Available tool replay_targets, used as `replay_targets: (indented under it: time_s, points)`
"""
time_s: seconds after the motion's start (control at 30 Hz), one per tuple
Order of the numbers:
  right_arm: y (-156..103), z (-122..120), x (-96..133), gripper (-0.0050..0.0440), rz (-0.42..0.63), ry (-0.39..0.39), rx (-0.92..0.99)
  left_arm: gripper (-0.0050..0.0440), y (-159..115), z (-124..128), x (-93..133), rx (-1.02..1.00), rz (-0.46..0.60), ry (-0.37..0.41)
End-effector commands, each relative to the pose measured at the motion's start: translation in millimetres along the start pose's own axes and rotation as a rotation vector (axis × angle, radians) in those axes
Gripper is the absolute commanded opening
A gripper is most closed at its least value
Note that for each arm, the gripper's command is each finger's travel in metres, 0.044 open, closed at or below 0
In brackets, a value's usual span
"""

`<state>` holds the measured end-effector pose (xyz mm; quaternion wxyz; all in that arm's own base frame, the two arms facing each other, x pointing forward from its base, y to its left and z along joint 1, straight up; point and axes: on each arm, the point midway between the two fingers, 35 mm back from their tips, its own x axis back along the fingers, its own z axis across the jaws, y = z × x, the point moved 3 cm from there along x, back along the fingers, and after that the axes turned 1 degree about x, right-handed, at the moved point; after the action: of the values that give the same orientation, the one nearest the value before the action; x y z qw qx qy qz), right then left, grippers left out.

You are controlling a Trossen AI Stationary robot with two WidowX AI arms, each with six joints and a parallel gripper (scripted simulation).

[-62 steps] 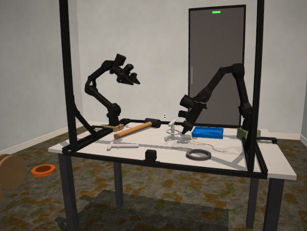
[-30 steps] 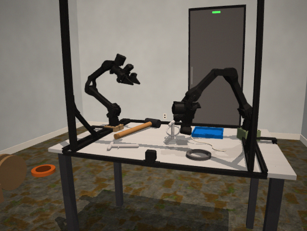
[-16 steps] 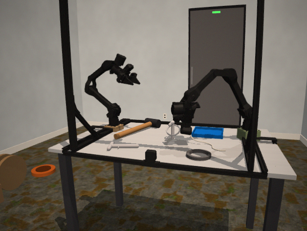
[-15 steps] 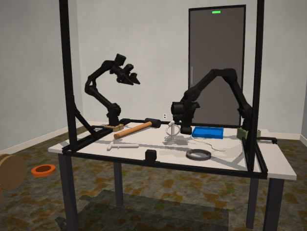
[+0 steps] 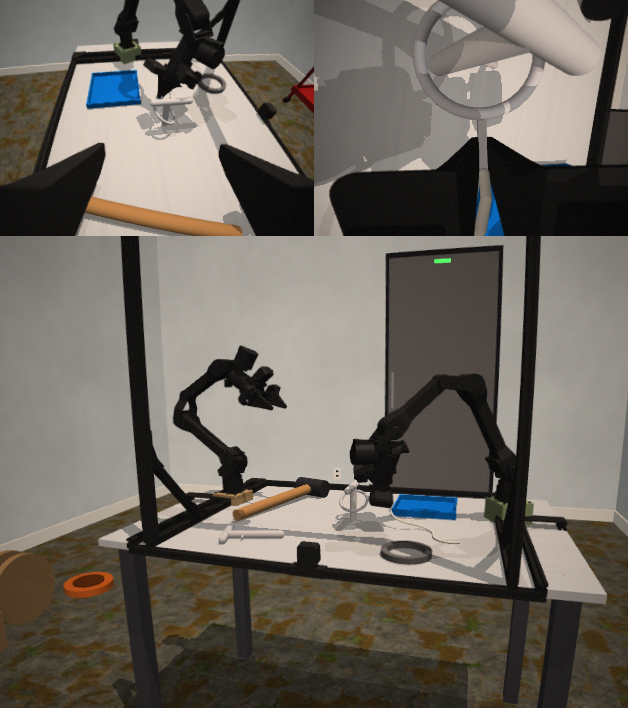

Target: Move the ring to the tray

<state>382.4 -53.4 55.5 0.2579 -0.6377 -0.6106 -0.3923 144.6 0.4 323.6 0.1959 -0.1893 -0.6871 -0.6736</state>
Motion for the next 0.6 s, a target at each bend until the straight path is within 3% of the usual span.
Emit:
replay_targets:
  time_s: [0.0, 0.57]
  points:
    - [-0.4, -8.9, 3.3, 0.0, -0.013, 0.023, 0.004, 0.04, -0.6, -0.4, -0.1, -0.003, 0.002, -0.004]
    - [-2.2, -21.6, 4.0, 0.0, -0.024, 0.076, 0.037, 0.04, -0.6, -0.4, -0.1, -0.003, 0.002, -0.004]
